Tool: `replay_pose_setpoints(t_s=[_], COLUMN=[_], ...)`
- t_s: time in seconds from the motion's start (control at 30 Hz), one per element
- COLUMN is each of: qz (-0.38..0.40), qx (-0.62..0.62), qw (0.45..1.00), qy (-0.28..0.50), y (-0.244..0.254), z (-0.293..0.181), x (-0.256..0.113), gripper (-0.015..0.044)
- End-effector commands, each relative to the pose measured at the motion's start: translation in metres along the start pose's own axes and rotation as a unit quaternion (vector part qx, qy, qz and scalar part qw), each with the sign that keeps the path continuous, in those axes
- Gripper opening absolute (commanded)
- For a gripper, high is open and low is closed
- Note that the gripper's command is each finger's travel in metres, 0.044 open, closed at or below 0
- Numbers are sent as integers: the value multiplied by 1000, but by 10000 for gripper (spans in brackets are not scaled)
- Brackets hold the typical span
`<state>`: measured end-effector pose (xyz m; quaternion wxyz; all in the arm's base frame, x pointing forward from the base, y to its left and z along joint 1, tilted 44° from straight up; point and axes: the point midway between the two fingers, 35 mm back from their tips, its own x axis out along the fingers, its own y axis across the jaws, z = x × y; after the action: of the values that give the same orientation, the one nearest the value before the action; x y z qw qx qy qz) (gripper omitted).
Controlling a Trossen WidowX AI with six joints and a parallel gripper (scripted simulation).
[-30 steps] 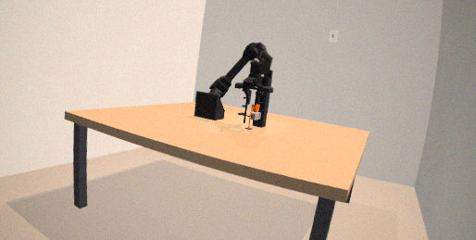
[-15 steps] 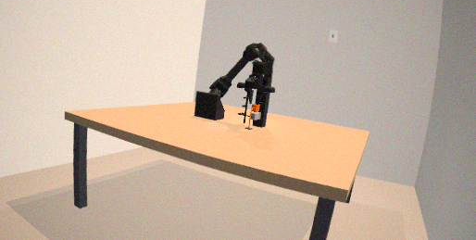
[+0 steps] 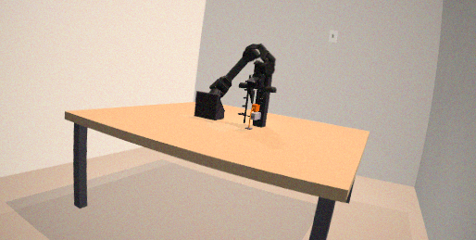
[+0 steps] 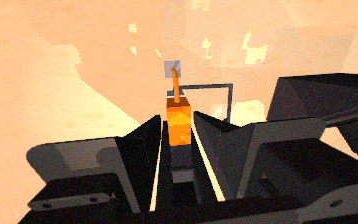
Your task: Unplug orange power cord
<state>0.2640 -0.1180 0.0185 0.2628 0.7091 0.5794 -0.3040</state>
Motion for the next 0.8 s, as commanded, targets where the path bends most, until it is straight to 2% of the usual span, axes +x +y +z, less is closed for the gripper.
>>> replay_pose_setpoints(t_s=[0.0,0.53,0.63,0.77], qz=[-2,-2,-1,-1], qx=[4,4,1,1], qw=[1000,1000,1000,1000], qy=[4,4,1,1], y=[-2,-2,-1,-1], z=[-3,-3,-2,-2], x=[2,14,11,11], gripper=[160,160,81,55])
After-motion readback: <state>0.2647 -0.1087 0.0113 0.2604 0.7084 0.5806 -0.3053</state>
